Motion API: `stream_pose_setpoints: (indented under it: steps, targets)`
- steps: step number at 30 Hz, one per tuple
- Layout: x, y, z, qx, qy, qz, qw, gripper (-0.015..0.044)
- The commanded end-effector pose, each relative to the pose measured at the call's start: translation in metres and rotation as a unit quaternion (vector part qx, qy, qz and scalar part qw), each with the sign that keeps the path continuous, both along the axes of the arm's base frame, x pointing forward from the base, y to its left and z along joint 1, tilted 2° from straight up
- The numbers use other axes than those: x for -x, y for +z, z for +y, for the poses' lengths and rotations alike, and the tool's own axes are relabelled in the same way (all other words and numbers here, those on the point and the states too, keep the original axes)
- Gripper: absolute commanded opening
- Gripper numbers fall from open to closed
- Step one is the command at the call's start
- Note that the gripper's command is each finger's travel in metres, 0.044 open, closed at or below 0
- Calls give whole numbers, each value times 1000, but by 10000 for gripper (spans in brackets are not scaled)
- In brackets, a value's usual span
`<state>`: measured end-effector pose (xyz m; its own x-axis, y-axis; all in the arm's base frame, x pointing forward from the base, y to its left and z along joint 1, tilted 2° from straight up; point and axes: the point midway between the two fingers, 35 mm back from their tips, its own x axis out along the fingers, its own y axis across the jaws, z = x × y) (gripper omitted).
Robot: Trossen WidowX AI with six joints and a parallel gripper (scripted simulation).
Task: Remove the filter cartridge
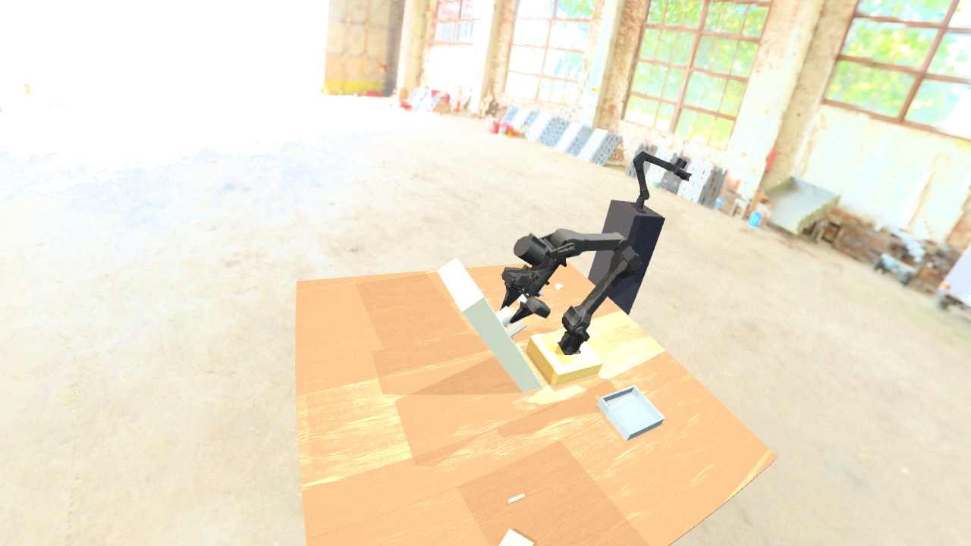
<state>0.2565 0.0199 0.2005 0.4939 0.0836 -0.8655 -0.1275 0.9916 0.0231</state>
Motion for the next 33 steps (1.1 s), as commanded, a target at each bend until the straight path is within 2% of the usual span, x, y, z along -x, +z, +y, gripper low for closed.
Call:
stream_pose_setpoints:
  steps: [1, 8, 15, 16, 22, 33]
  targets:
    - [0, 0, 0, 0, 0, 0, 1000, 238]
    - [0, 0, 0, 0, 0, 0, 1000, 191]
    - [-5, 8, 0, 0, 0, 0, 1000, 8]
    - [-7, 11, 0, 1, -1, 0, 1000, 0]
    - [-14, 21, 1, 1, -1, -1, 1000, 0]
    - [2, 63, -3, 2, -1, 0, 1000, 0]
